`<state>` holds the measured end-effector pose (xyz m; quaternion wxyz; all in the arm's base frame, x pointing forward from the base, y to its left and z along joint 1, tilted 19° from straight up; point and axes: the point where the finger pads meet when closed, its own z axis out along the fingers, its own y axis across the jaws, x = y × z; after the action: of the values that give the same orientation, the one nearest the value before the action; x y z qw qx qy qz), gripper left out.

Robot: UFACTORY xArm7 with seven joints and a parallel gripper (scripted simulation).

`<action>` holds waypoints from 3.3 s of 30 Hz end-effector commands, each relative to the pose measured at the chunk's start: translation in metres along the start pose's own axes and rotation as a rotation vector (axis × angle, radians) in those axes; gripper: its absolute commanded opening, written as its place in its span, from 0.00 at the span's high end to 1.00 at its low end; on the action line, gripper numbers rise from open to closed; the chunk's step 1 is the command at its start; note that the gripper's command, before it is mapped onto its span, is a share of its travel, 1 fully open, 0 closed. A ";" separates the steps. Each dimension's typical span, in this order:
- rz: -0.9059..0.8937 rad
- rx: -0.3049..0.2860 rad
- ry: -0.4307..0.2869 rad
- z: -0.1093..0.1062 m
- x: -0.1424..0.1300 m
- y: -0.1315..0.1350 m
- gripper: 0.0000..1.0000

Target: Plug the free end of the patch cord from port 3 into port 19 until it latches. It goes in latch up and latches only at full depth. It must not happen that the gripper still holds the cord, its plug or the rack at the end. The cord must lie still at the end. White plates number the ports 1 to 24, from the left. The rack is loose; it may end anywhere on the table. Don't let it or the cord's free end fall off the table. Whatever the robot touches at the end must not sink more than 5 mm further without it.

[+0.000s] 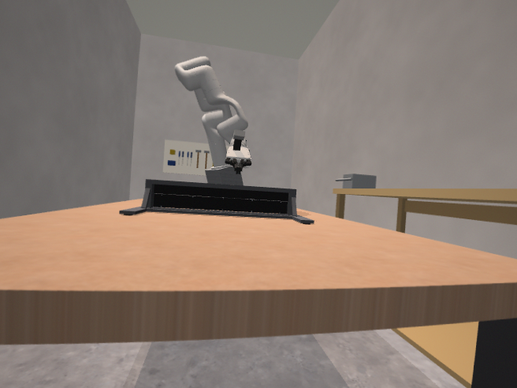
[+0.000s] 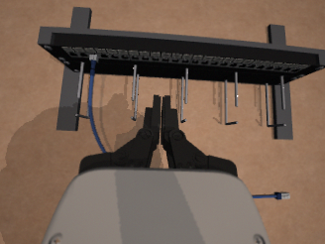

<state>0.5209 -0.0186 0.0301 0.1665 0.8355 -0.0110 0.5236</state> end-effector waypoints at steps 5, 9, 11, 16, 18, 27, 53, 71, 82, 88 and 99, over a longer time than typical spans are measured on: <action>0.004 0.000 0.004 -0.051 0.004 0.000 1.00; 0.004 0.000 0.004 -0.060 0.004 0.000 1.00; 0.004 0.000 0.004 -0.061 0.004 0.000 1.00; 0.004 0.000 0.004 -0.061 0.004 0.001 1.00; 0.004 0.000 0.004 -0.061 0.004 0.002 1.00; 0.004 0.000 0.004 -0.061 0.004 0.029 1.00; 0.004 0.000 0.004 -0.061 0.004 0.100 1.00; 0.004 0.000 0.004 0.008 0.004 0.100 1.00; 0.004 0.000 0.004 0.076 0.004 0.100 1.00; 0.004 0.000 0.004 0.079 0.004 0.100 1.00; 0.004 0.000 0.003 0.079 0.004 0.100 1.00</action>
<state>0.5711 -0.1362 0.0280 0.1656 0.8354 -0.0126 0.5240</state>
